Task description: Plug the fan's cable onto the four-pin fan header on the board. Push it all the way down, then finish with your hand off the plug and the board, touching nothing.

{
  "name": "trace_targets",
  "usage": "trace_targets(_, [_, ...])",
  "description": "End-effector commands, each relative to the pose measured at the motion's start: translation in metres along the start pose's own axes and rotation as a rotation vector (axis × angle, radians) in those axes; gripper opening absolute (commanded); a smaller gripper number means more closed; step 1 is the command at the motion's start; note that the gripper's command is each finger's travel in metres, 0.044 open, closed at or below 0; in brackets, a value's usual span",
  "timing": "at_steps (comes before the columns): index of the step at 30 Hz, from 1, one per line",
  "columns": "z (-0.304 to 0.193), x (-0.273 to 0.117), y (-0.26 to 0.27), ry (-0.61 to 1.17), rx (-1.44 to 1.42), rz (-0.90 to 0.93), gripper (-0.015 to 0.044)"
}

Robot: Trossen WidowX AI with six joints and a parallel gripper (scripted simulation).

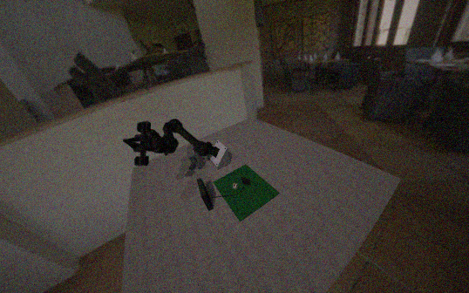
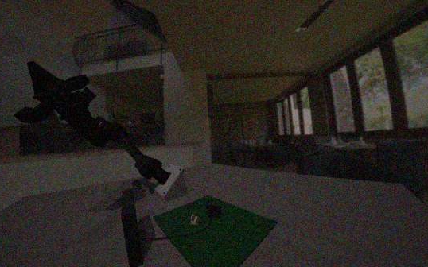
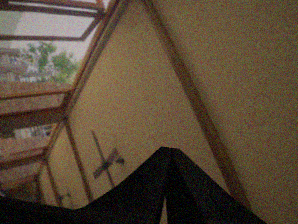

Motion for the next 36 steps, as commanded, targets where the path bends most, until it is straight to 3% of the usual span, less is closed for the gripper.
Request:
trace_targets(1, [0.000, 0.000, 0.000, 0.000, 0.000, 0.000, 0.0026])
trace_targets(6, [0.006, 0.002, 0.005, -0.016, 0.081, 0.024, 0.0158])
trace_targets(17, [0.106, 0.004, 0.062, -0.092, 1.240, 0.519, 0.0440])
trace_targets(27, [0.162, -0.011, 0.079, 0.037, 1.744, 0.852, 0.0440])
trace_targets(36, [0.212, -0.034, 0.086, 0.301, 2.116, 1.183, 0.0440])
Point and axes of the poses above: the point midway between the two fingers, 35 mm back from their tips, its own x axis out along the fingers, its own y axis across the jaws, z = x × y, the point moved 4 cm from there along -x, back along the fingers, and after that the axes turned 4 degrees about -x, right-handed, at the moved point
